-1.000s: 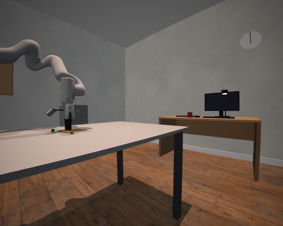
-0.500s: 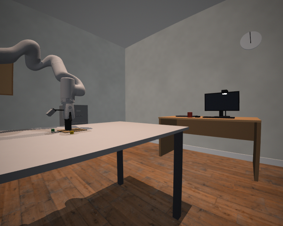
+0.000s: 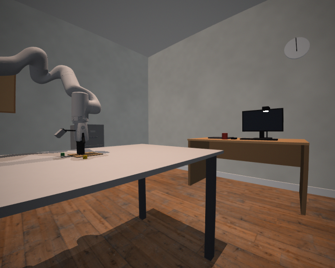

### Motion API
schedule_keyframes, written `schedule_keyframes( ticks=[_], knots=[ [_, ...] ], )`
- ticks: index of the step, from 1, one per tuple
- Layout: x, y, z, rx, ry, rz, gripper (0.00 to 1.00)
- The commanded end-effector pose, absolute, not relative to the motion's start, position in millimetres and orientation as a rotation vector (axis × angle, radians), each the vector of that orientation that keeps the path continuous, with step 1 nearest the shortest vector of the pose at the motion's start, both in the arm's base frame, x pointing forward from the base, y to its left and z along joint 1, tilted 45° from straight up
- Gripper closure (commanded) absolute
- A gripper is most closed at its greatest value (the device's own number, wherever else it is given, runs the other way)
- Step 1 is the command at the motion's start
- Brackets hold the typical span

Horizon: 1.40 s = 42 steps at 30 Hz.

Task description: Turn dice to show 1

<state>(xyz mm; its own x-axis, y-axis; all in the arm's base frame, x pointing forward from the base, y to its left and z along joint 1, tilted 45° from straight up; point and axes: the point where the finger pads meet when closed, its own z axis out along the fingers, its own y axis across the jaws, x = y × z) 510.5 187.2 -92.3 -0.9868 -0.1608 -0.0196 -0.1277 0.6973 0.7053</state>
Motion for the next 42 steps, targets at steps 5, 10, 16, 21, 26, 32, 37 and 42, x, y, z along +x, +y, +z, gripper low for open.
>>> schedule_keyframes(
  ticks=[5, 10, 16, 21, 26, 32, 37, 42],
  knots=[
    [511, 187, -92, 0.242, -2.855, -1.181, 0.77],
    [511, 187, -92, 0.242, -2.855, -1.181, 0.69],
    [511, 187, -92, 0.242, -2.855, -1.181, 0.69],
    [511, 187, -92, 0.242, -2.855, -1.181, 0.69],
    [512, 181, -86, 0.242, -2.855, -1.181, 0.69],
    [515, 163, -67, 0.242, -2.855, -1.181, 0.69],
    [516, 151, -56, 0.242, -2.855, -1.181, 0.69],
    [519, 134, -38, 0.242, -2.855, -1.181, 0.69]
  ],
)
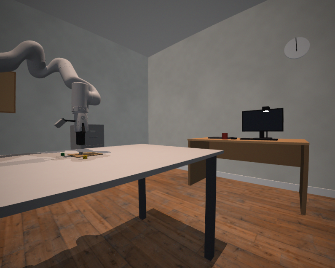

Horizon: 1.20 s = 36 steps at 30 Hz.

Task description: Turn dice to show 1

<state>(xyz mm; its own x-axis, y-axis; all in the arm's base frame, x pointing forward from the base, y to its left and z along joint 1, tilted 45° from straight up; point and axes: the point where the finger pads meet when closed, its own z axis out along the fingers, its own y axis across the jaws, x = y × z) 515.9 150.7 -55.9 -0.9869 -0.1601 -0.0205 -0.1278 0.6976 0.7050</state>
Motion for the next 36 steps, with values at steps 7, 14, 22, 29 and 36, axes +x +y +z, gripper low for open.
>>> schedule_keyframes(
  ticks=[7, 14, 22, 29, 36],
  knots=[
    [520.2, 124.1, -28.2, 0.242, -2.855, -1.181, 0.69],
    [520.2, 123.9, -28.1, 0.242, -2.855, -1.181, 0.0],
    [520.2, 123.9, -28.1, 0.242, -2.855, -1.181, 0.0],
    [520.2, 123.9, -28.1, 0.242, -2.855, -1.181, 0.0],
    [520.0, 124.0, -28.0, 0.229, -2.853, -1.18, 0.0]
  ],
)
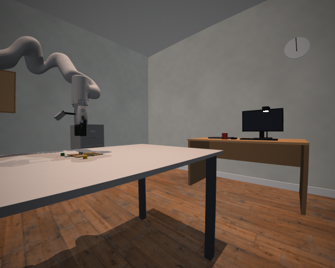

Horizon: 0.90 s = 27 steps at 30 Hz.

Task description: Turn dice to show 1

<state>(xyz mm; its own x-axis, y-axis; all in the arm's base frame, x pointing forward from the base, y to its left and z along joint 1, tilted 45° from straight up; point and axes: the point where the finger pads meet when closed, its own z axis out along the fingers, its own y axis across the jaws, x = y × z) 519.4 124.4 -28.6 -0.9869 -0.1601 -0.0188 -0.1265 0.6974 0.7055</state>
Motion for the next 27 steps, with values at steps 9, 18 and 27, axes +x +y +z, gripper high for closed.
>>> schedule_keyframes(
  ticks=[9, 18, 27],
  knots=[
    [518, 125, -27, 0.079, -2.827, -1.161, 0.0],
    [512, 129, -26, -0.286, -2.729, -1.103, 0.0],
    [507, 132, -25, -0.569, -2.621, -1.044, 0.0]
  ],
)
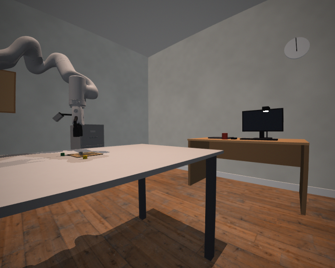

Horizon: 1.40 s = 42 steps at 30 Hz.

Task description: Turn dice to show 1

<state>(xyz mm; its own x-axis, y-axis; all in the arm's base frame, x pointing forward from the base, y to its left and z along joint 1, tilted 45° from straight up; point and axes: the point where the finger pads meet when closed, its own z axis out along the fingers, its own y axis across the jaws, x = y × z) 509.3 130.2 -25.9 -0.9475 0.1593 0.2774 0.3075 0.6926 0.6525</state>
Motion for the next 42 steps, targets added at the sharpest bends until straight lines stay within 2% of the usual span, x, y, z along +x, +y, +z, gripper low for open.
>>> schedule_keyframes(
  ticks=[1, 42],
  knots=[
    [506, 132, -24, -0.592, -2.61, -1.039, 0.0],
    [482, 144, -18, -1.654, -1.819, -0.659, 0.0]
  ],
)
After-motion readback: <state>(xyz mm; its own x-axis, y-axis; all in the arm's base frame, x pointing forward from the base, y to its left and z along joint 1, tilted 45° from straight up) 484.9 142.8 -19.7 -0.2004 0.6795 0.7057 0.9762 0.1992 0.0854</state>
